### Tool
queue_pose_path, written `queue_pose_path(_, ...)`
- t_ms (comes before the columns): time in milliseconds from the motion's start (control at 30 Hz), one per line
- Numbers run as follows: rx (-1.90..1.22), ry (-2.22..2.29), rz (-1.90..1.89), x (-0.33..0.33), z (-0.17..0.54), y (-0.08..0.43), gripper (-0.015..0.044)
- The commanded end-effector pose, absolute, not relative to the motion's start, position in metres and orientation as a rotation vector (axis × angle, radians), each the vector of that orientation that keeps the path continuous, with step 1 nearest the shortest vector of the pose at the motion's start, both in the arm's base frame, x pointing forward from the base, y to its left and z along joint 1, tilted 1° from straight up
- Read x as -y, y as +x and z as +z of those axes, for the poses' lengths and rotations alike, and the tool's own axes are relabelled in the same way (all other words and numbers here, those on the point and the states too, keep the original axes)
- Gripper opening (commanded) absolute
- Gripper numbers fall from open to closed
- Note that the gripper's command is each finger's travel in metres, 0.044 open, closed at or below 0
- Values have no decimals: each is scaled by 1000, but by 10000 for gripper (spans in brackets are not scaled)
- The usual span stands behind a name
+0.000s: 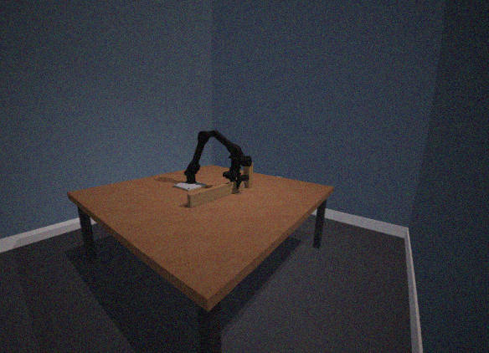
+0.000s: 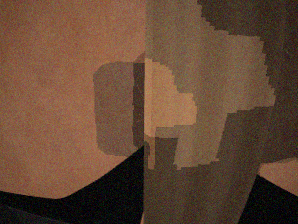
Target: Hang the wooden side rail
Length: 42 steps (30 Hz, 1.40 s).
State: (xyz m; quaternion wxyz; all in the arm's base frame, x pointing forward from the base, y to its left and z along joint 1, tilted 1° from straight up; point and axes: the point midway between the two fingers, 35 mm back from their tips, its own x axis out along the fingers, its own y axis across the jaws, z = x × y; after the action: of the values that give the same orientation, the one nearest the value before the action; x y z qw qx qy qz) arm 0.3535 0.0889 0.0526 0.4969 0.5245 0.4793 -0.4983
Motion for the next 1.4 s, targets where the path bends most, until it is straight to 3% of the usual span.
queue_pose_path(0,-1161,1270,-1207,-89,53,354,0)
queue_pose_path(1367,-1158,1276,-1224,-89,59,354,0)
